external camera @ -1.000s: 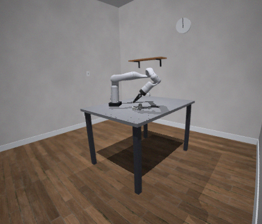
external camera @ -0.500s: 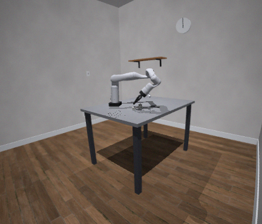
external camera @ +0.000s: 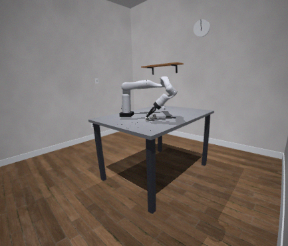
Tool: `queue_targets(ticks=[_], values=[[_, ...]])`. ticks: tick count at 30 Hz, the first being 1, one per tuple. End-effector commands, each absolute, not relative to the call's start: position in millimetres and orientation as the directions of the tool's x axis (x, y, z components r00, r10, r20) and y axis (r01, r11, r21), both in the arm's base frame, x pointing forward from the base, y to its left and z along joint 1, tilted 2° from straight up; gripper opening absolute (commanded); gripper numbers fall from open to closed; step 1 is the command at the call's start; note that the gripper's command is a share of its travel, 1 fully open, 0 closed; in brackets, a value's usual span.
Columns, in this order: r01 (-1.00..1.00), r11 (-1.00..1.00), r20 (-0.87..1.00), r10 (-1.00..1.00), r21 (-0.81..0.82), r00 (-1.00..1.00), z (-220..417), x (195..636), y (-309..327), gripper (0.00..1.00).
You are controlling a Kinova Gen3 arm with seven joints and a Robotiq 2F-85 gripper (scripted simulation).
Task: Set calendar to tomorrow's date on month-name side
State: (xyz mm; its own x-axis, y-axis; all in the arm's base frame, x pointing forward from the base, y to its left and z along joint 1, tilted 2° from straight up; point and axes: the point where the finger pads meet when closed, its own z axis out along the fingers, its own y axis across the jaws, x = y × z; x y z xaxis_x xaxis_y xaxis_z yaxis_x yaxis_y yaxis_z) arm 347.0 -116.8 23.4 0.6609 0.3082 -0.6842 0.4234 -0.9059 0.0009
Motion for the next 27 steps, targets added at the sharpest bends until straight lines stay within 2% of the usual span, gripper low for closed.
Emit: queue_targets(ticks=[1,27], values=[[0.423,-0.906,-0.687,0.307,0.001,0.659,19,346,-118,0.48],[0.423,-0.906,-0.687,0.307,0.001,0.659,-5,347,-117,0.48]])
